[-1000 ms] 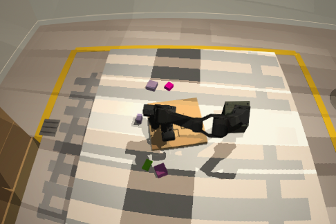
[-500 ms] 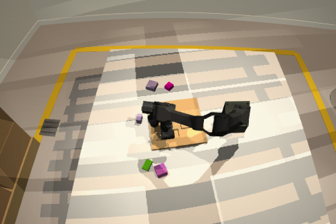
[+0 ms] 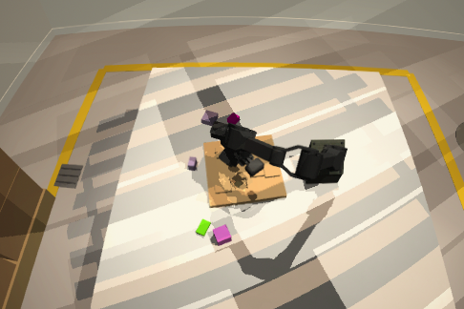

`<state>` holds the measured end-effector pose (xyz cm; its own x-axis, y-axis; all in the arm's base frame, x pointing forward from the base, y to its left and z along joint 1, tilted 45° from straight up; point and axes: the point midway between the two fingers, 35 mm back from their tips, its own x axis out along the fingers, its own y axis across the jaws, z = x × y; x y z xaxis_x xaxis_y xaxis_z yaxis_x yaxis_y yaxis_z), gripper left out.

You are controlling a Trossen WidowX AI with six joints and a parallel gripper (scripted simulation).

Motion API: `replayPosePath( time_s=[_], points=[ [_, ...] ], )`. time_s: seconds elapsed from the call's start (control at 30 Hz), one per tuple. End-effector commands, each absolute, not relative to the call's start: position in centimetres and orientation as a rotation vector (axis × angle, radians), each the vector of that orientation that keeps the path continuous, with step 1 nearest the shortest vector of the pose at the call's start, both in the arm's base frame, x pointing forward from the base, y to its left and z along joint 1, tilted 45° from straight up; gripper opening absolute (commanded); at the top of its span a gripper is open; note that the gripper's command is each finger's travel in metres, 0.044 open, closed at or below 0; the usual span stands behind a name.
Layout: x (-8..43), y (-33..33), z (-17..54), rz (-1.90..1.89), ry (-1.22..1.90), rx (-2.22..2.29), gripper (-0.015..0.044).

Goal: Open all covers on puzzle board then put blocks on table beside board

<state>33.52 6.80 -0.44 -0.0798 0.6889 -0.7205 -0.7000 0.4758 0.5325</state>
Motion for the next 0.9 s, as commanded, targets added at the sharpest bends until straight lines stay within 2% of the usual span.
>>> replayPosePath(
  time_s=[0.0, 0.6, 0.87],
  points=[
    [32.1, 5.5, -1.0, 1.235, 1.091, -0.139, 0.0000],
    [23.4, 1.1, -4.3, 1.638, 0.488, -0.775, 0.0000],
    [23.1, 1.0, -4.4, 1.650, 0.462, -0.797, 0.0000]
  ],
)
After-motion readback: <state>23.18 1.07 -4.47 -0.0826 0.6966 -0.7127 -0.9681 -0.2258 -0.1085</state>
